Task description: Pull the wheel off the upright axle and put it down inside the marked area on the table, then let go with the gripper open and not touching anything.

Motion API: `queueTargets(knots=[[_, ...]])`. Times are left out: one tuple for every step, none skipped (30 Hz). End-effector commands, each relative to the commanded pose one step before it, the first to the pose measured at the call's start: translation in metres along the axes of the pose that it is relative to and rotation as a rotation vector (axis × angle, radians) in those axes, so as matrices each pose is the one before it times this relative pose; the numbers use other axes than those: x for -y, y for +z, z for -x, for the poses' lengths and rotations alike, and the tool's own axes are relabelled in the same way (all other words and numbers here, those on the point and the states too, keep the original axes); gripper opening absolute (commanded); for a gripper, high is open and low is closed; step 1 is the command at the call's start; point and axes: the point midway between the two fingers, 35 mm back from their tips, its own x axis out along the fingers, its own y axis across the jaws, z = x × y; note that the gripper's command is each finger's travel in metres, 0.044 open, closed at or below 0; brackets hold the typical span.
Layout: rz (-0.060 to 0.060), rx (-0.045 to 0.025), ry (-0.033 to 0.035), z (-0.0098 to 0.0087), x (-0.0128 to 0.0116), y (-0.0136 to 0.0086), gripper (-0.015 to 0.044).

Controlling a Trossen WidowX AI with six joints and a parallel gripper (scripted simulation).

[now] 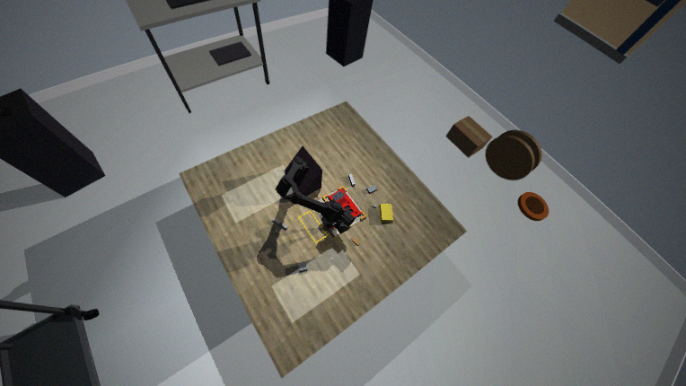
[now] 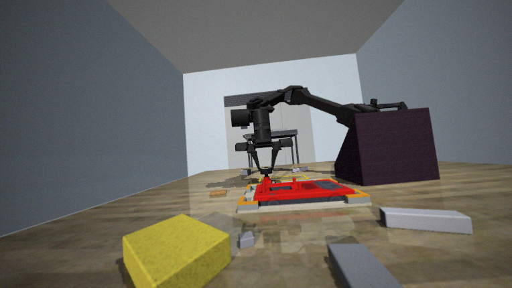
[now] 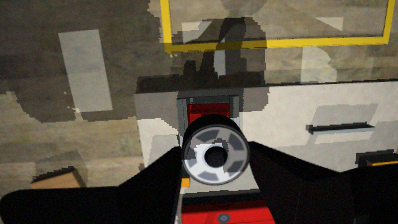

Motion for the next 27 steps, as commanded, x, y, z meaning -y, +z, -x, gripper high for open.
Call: queueTargets(knots=[[-0.0047, -0.00199, 0.00304, 0.00283, -0.00048, -0.00077, 0.0], [0.0, 0.00002, 0.00001, 0.00033, -0.00001, -0.00001, 0.0], [0.0, 0.00002, 0.00001, 0.00033, -0.00001, -0.00001, 0.0], [0.0, 0.00002, 0.00001, 0.00033, 0.0, -0.00001, 0.0], [0.0, 0.00002, 0.00001, 0.00033, 0.0, -0.00001, 0.0], [0.0, 0.00002, 0.00001, 0.00033, 0.0, -0.00001, 0.0], [0.0, 0.00002, 0.00001, 0.00033, 0.0, -0.00001, 0.0], [0.0, 0.00002, 0.00001, 0.00033, 0.0, -0.00001, 0.0], [0.0, 0.00002, 0.00001, 0.00033, 0.0, -0.00001, 0.0], [0.0, 0.00002, 0.00001, 0.00033, 0.0, -0.00001, 0.0], [0.0, 0.00002, 0.00001, 0.00033, 0.0, -0.00001, 0.0], [0.0, 0.00002, 0.00001, 0.00033, 0.0, -0.00001, 0.0], [0.0, 0.00003, 0.00001, 0.00033, 0.0, -0.00001, 0.0], [0.0, 0.00003, 0.00001, 0.00033, 0.0, -0.00001, 0.0], [0.0, 0.00003, 0.00001, 0.00033, 0.0, -0.00001, 0.0], [0.0, 0.00003, 0.00001, 0.00033, 0.0, -0.00001, 0.0], [0.0, 0.00003, 0.00001, 0.00033, 0.0, -0.00001, 0.0], [0.0, 0.00003, 0.00001, 0.00033, 0.0, -0.00001, 0.0], [0.0, 0.00003, 0.00001, 0.00033, 0.0, 0.0, 0.0], [0.0, 0.00003, 0.00001, 0.00033, 0.0, 0.0, 0.0], [0.0, 0.00003, 0.00001, 0.00033, 0.0, 0.0, 0.0], [0.0, 0.00003, 0.00001, 0.00033, 0.0, 0.0, 0.0], [0.0, 0.00003, 0.00001, 0.00033, 0.0, 0.0, 0.0], [0.0, 0.00003, 0.00001, 0.00033, 0.0, 0.0, 0.0], [0.0, 0.00003, 0.00001, 0.00033, 0.0, 0.0, 0.0], [0.0, 0.00003, 0.00001, 0.00033, 0.0, 0.0, 0.0], [0.0, 0.00003, 0.00001, 0.00033, 0.0, 0.0, 0.0]])
